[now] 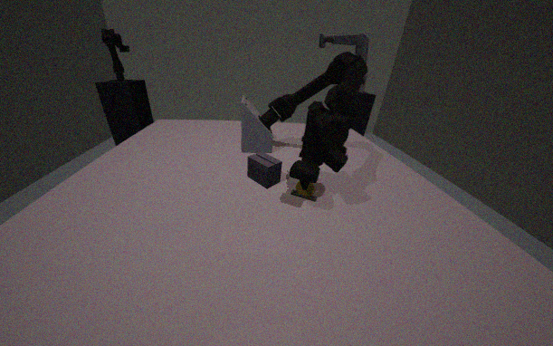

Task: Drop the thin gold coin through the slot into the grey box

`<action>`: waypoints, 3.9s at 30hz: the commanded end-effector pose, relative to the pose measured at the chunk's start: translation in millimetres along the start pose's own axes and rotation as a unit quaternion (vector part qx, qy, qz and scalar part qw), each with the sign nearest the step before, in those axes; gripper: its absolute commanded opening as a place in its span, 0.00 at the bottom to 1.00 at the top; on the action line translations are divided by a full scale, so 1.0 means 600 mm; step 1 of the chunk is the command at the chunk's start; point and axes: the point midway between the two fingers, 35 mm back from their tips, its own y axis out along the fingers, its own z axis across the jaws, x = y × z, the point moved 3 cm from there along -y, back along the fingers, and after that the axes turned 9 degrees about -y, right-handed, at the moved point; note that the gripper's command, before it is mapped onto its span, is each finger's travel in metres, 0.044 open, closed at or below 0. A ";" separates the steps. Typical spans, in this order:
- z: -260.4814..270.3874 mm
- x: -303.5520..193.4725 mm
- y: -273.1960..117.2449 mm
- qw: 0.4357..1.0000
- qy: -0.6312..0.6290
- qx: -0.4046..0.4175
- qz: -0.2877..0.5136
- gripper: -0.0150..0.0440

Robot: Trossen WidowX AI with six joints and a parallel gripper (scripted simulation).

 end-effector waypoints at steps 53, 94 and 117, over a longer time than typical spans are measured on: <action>-0.006 -0.003 -0.024 1.000 -0.005 -0.010 0.008 0.25; 0.003 -0.004 -0.111 0.982 0.187 0.003 0.000 0.25; 0.020 -0.097 -0.116 0.982 0.189 -0.001 0.005 0.25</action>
